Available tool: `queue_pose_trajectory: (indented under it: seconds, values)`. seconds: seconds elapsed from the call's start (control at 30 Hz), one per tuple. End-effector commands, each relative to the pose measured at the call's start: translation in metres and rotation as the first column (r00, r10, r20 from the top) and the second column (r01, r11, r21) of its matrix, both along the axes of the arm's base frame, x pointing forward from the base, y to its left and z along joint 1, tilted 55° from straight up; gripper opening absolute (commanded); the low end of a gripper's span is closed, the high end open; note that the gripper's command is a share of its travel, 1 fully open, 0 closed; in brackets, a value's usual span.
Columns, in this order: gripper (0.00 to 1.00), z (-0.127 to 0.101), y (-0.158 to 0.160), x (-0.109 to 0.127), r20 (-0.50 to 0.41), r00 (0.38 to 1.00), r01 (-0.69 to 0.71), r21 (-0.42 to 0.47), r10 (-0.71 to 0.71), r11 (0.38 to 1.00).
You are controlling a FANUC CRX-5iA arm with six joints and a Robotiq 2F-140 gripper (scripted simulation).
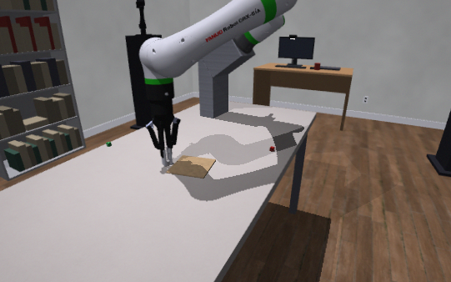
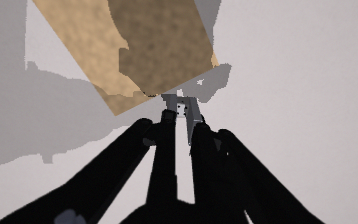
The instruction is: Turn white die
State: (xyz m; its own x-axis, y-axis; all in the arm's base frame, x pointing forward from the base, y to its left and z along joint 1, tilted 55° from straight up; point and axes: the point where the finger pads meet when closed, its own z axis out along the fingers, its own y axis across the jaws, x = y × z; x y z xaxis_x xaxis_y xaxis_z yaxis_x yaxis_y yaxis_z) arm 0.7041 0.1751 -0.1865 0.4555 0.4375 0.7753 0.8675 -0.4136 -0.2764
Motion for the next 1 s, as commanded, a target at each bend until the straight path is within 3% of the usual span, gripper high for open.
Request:
queue_pose_trajectory:
  seconds: [0.0, 0.27, 0.77, 0.97]
  values:
    - [0.16, 0.000, 0.000, 0.000, 0.000, 1.000, 0.000, 0.000, 0.000, 1.000]
    - [0.16, 0.004, -0.005, -0.001, 0.000, 1.000, 0.000, 0.000, 0.000, 1.000]
    - [0.16, 0.051, -0.072, -0.018, 0.000, 1.000, 0.000, 0.000, 0.000, 1.000]
    - [0.16, 0.057, -0.080, -0.020, 0.000, 1.000, 0.000, 0.000, 0.000, 1.000]
